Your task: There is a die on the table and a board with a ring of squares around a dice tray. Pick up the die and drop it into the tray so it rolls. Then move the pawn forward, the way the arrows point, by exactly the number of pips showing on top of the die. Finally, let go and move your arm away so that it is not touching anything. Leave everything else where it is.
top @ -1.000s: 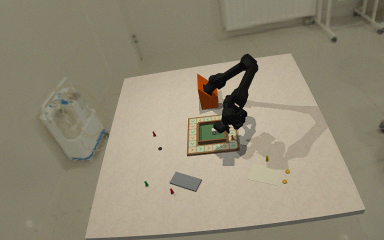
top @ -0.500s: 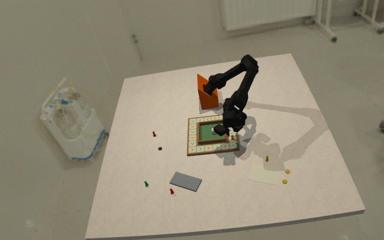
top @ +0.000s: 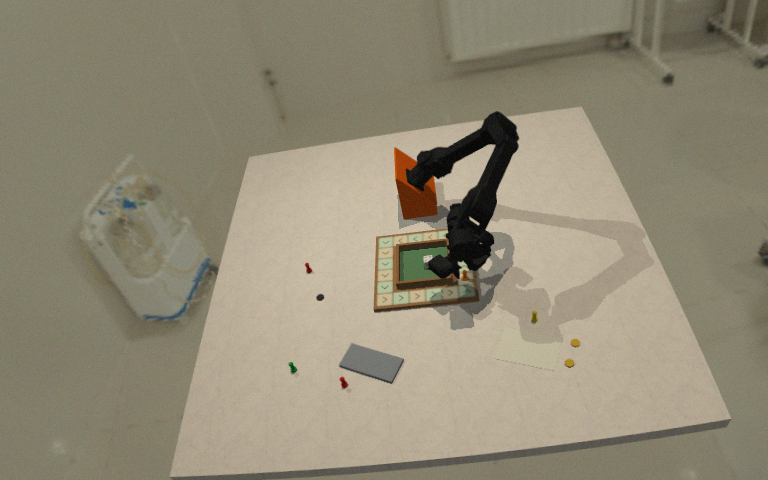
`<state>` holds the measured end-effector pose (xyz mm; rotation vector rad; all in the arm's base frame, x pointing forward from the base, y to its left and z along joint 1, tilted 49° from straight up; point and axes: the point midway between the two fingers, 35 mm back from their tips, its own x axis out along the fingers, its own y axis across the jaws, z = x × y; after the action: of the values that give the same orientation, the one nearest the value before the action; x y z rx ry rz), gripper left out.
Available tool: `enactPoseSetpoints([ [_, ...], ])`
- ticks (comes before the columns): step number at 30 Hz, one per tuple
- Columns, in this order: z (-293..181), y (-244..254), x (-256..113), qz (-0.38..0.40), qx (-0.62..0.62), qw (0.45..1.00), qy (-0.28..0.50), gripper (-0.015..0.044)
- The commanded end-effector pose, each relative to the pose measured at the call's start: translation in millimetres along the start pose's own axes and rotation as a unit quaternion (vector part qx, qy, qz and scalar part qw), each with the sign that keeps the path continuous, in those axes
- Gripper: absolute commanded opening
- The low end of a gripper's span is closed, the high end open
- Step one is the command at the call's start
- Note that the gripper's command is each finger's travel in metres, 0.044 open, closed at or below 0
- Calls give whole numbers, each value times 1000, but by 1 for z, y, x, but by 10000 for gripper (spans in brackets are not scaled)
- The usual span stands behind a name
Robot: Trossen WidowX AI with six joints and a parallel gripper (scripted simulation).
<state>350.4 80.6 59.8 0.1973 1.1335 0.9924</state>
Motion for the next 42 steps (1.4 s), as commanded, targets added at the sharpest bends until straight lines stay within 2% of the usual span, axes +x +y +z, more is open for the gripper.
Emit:
enactPoseSetpoints([
  [1, -1, 2, 8, 5, 1, 1000, 1, 200],
  [7, -1, 3, 15, 5, 1, 1000, 1, 200],
  [12, -1, 3, 15, 5, 1, 1000, 1, 69],
  [22, -1, 3, 15, 5, 1, 1000, 1, 0],
  [25, 0, 1, 6, 4, 1, 1000, 2, 0],
  [42, 0, -4, -92, 2, 1, 1000, 4, 0],
])
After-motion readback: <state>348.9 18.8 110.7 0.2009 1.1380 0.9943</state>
